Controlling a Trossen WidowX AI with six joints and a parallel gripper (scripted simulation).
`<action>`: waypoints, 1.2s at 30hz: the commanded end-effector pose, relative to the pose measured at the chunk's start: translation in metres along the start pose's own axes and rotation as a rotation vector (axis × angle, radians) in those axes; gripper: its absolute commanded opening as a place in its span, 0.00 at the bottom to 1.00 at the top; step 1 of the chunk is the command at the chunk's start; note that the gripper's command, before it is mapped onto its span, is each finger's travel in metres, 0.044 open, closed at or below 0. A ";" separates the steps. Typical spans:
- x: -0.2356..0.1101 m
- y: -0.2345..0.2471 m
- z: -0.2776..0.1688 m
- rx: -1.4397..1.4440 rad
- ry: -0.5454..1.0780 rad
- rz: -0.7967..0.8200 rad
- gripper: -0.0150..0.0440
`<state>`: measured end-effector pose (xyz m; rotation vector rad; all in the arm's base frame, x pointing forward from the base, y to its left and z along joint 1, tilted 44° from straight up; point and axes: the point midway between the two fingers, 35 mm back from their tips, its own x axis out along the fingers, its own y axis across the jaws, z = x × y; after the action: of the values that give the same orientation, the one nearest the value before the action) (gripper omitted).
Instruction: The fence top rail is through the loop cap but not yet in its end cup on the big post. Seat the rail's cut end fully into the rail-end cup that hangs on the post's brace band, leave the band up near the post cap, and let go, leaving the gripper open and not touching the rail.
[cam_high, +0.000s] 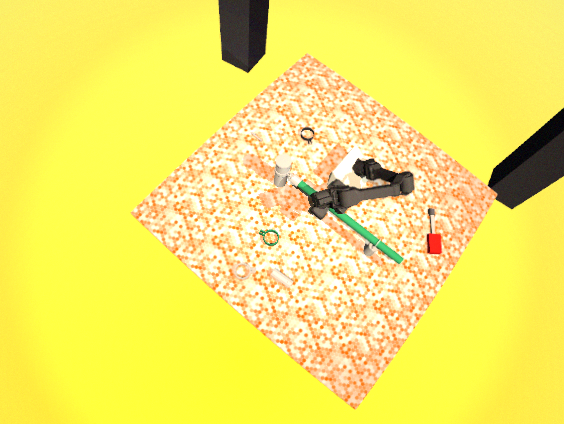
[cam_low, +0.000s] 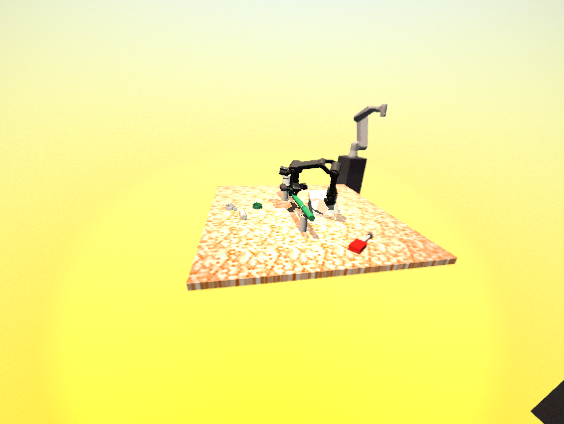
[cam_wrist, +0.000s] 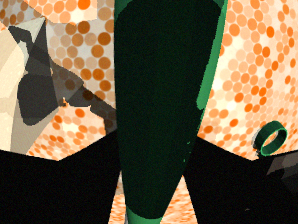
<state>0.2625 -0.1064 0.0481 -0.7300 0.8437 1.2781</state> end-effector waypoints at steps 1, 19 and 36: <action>-0.003 0.000 -0.003 -0.001 0.012 -0.002 0.25; -0.005 -0.001 -0.006 -0.001 0.013 -0.002 0.25; -0.001 0.000 -0.002 -0.001 -0.007 0.009 0.25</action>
<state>0.2617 -0.1086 0.0483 -0.7224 0.8415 1.2893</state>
